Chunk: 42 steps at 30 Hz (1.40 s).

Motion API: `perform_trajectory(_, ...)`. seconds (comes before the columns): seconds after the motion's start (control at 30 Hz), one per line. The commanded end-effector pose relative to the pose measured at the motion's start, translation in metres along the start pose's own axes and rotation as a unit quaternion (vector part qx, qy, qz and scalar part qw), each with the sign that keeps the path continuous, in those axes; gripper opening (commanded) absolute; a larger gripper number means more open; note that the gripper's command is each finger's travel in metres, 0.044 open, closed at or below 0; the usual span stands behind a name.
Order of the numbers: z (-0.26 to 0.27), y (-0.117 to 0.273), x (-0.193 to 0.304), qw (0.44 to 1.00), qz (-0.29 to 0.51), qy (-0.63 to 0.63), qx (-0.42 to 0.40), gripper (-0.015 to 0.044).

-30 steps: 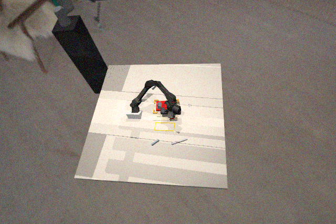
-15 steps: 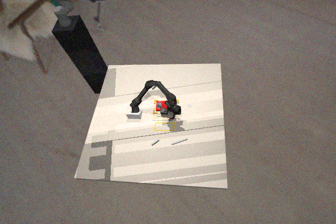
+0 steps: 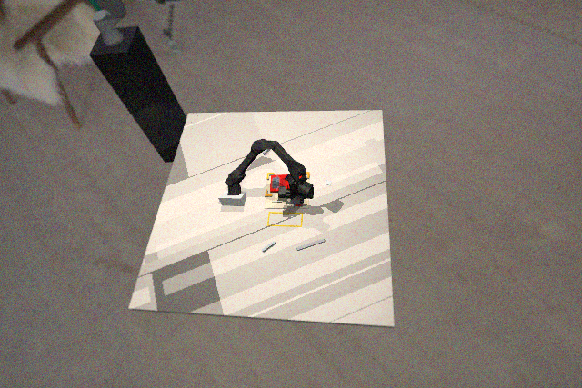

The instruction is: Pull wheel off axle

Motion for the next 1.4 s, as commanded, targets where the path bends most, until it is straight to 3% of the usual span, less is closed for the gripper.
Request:
perform_trajectory(0.0,-0.002,0.010,-0.001,1.000,-0.002,-0.003,-0.006,0.0000)
perform_trajectory(1.37,-0.002,0.023,-0.001,1.000,-0.002,-0.004,-0.008,0.0000)
Point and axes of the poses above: the point midway between the two fingers, 35 mm back from their tips, its own y axis back along the fingers, its own z axis across the jaws, x = y × z, the point moved 6 cm from there along y, back along the fingers, and after that the axes turned 5 degrees about -y, right-handed, at the moved point
